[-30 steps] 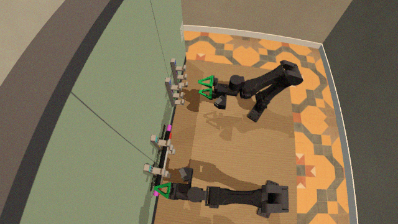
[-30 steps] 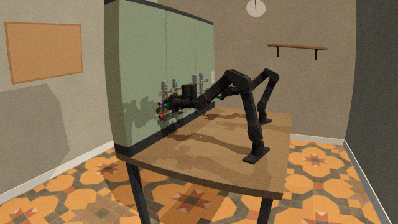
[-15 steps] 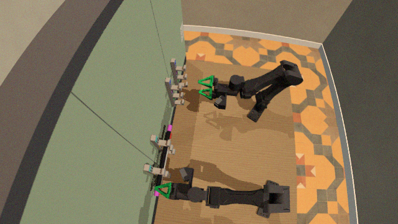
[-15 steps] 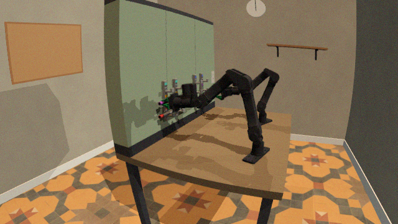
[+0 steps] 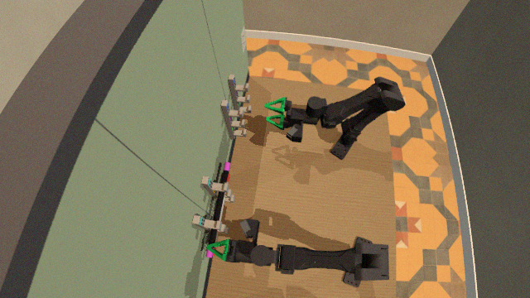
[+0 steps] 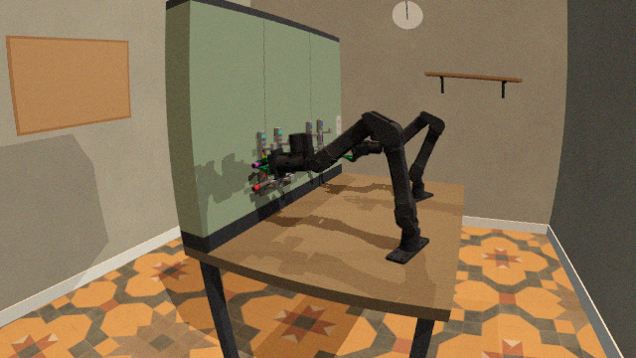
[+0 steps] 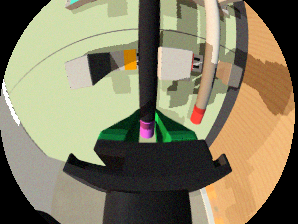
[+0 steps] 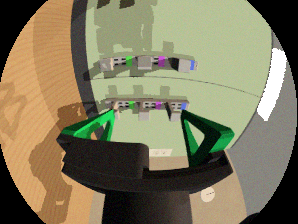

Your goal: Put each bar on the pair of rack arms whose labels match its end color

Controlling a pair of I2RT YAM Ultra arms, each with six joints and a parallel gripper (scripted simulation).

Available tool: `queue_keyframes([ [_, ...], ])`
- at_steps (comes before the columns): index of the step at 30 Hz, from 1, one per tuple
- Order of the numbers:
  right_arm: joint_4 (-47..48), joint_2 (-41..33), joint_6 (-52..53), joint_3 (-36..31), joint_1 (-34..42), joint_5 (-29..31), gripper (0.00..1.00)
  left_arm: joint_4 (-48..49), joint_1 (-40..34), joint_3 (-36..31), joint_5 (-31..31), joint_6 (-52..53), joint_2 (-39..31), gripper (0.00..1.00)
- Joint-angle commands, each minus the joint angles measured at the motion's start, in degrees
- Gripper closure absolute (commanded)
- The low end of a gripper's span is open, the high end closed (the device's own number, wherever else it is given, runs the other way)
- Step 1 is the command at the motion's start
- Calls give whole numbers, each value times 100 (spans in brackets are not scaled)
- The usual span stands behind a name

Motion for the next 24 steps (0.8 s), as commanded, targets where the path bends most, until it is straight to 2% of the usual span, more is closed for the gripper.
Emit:
queue_keyframes([
  [1,-26,-164,60,-26,-55,-43,0,7,1,296,10,-78,-270,100],
  [24,-26,-164,60,-26,-55,-43,0,-188,14,434,23,-77,-324,100],
])
